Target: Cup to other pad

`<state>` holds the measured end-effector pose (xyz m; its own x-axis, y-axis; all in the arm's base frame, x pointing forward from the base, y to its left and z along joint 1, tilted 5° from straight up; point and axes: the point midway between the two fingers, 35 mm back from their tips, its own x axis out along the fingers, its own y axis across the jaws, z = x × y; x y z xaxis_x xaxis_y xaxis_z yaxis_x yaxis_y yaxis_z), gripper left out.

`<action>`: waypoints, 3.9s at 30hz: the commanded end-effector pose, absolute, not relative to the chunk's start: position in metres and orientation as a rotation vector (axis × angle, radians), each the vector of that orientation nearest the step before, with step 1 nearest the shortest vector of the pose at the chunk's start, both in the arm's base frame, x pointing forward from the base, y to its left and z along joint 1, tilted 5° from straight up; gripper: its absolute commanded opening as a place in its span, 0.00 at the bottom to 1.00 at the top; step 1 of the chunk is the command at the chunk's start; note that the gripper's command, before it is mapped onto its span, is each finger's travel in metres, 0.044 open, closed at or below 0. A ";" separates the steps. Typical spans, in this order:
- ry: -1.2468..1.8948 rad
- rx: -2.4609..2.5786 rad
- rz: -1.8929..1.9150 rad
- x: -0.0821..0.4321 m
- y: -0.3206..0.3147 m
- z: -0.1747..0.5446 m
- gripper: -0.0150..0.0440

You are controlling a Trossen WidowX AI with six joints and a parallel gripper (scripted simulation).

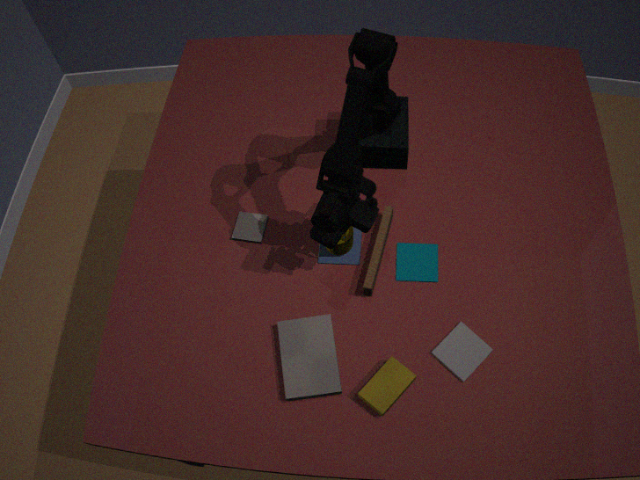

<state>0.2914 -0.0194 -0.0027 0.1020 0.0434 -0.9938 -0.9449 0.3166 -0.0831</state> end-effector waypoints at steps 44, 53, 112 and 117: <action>1.241 -0.964 0.928 0.288 -0.024 0.063 0.25; 1.241 -0.964 0.929 0.288 -0.020 0.063 0.25; 1.229 -0.956 0.941 0.289 0.101 0.075 0.25; 1.229 -0.955 0.941 0.289 0.113 0.076 0.25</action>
